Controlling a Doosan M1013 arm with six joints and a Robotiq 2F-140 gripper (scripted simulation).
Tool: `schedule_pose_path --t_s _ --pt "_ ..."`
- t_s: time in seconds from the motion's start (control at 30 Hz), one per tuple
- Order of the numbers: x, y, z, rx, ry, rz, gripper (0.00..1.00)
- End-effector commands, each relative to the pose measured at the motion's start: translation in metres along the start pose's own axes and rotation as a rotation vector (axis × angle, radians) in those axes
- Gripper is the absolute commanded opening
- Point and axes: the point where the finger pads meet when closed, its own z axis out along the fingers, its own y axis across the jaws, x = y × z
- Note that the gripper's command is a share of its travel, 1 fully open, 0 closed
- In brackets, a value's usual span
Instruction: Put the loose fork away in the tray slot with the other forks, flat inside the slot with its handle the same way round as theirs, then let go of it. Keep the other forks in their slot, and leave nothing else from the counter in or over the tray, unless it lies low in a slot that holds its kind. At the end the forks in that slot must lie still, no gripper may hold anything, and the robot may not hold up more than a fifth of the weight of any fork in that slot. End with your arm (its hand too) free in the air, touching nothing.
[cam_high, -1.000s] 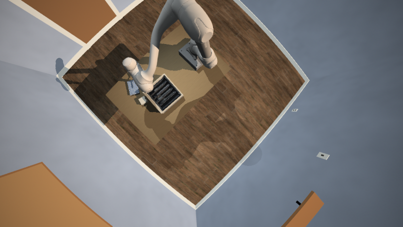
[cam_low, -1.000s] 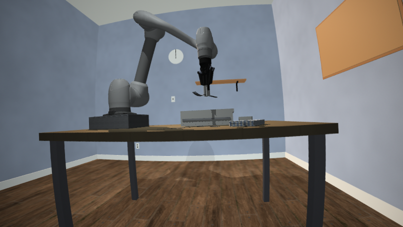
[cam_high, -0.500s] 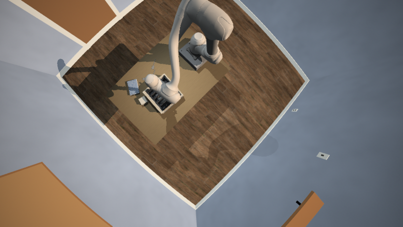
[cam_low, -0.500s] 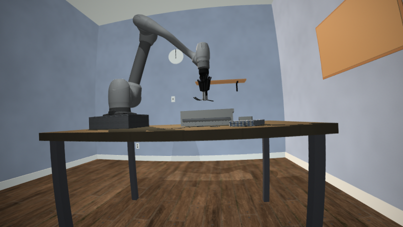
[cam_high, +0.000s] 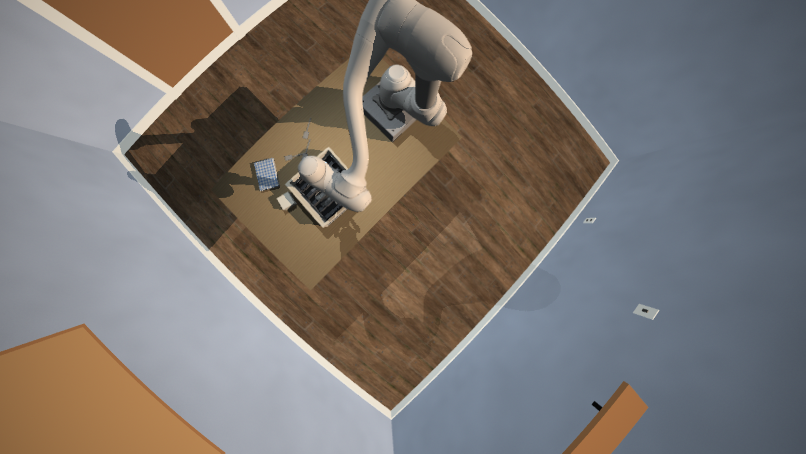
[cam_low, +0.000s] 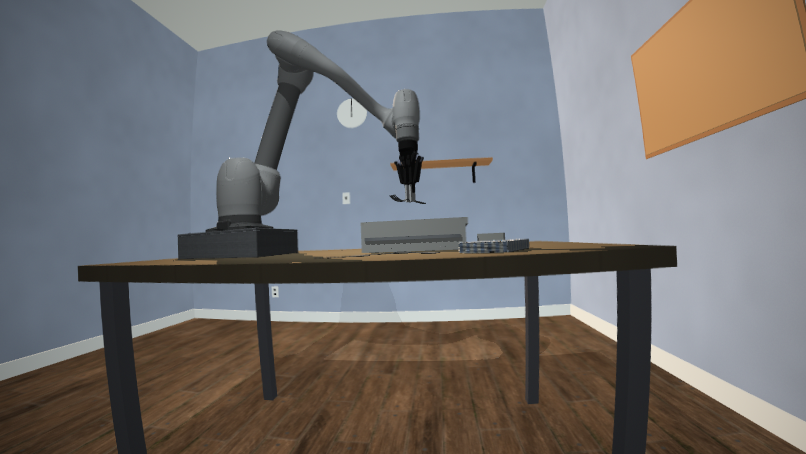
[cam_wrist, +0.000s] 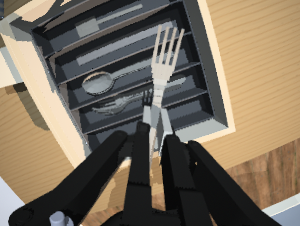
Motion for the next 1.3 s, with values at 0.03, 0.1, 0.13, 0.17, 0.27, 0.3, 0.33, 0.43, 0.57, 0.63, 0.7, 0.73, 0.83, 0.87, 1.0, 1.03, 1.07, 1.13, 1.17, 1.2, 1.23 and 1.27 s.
schedule_pose_path --t_s 0.03,0.1,0.13,0.17,0.27,0.3,0.33,0.43,0.57,0.63,0.7,0.73,0.83,0.87,1.0,1.03,1.07,1.13,1.17,1.2,1.23,1.27 --pt "0.0 0.0 -0.0001 -0.002 -0.003 -0.275 0.03" --pt "0.0 0.0 -0.0001 -0.002 -0.003 -0.275 0.03" --pt "-0.0001 0.0001 -0.0001 -0.002 -0.003 -0.354 0.03" --pt "-0.0001 0.0001 -0.0001 -0.002 -0.003 -0.441 0.03" --pt "-0.0001 0.0001 -0.0001 0.002 0.001 -0.607 0.03" --pt "-0.0002 0.0001 -0.0001 0.003 0.003 -0.658 0.03" --pt "-0.0002 0.0002 -0.0001 0.005 0.005 -0.711 0.03" --pt "-0.0003 0.0002 -0.0001 0.009 0.012 -0.87 0.03" --pt "-0.0004 0.0003 -0.0001 0.014 0.022 -1.081 0.03" --pt "-0.0004 0.0003 -0.0001 0.015 0.024 -1.133 0.03" --pt "-0.0004 0.0003 -0.0001 0.015 0.028 -1.286 0.03" --pt "-0.0004 0.0003 -0.0001 0.016 0.031 -1.328 0.03" --pt "-0.0004 0.0003 -0.0001 0.016 0.035 -1.475 0.03" --pt "-0.0005 0.0004 -0.0001 0.016 0.036 -1.527 0.03" --pt "-0.0005 0.0004 -0.0001 0.013 0.036 -1.735 0.03" --pt "-0.0005 0.0004 -0.0001 0.012 0.034 -1.786 0.03" --pt "-0.0005 0.0004 -0.0001 0.011 0.031 -1.837 0.03" --pt "-0.0005 0.0002 0.0 0.003 0.02 -1.939 0.03" --pt "-0.0006 0.0 0.0001 -0.009 0.008 -1.988 0.03" --pt "-0.0006 0.0 0.0001 -0.009 0.008 -1.988 0.03" --pt "-0.0006 0.0 0.0001 -0.009 0.008 -1.988 0.03" --pt "-0.0007 -0.0004 0.0002 -0.035 -0.025 -2.084 0.03"
